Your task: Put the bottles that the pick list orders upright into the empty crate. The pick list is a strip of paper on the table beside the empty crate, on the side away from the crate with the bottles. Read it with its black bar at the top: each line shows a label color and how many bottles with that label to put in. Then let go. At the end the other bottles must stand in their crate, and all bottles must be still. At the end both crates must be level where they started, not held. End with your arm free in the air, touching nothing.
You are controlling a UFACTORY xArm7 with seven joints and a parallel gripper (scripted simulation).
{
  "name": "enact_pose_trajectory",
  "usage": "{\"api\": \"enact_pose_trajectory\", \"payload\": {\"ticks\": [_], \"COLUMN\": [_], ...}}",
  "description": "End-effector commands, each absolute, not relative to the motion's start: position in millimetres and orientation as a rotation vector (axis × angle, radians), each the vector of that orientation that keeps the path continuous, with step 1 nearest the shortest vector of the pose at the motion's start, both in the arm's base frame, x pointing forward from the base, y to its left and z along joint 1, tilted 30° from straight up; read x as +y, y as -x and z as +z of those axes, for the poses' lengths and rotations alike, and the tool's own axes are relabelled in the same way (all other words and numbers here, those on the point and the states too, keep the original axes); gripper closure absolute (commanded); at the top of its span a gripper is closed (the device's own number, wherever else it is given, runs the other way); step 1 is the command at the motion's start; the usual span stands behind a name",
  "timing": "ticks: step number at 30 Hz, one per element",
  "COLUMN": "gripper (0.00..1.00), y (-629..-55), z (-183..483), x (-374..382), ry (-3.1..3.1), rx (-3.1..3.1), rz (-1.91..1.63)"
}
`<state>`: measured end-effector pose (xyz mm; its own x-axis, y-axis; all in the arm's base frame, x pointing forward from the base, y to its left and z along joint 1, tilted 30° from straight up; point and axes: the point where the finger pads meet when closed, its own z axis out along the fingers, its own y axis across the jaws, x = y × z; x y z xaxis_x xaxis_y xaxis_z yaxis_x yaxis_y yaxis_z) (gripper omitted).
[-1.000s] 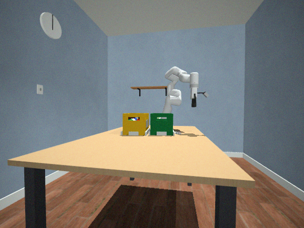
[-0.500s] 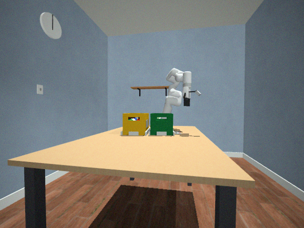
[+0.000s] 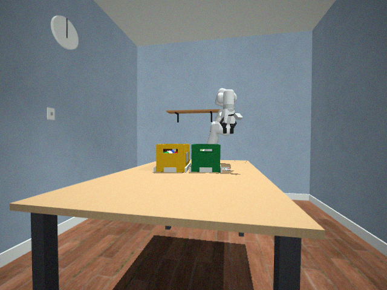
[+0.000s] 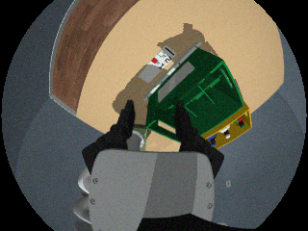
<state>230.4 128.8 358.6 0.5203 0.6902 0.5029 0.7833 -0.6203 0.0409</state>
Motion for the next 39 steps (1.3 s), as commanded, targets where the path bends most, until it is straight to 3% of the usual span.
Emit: {"api": "enact_pose_trajectory", "payload": {"ticks": [1,39], "gripper": [0.35,0.35], "y": [-237.5,-290.2], "z": [357.7,336.2], "x": [108.6,-52.2], "ry": [2.625,2.625], "rx": [-1.065,0.481], "rz": [-0.696,-0.388]}}
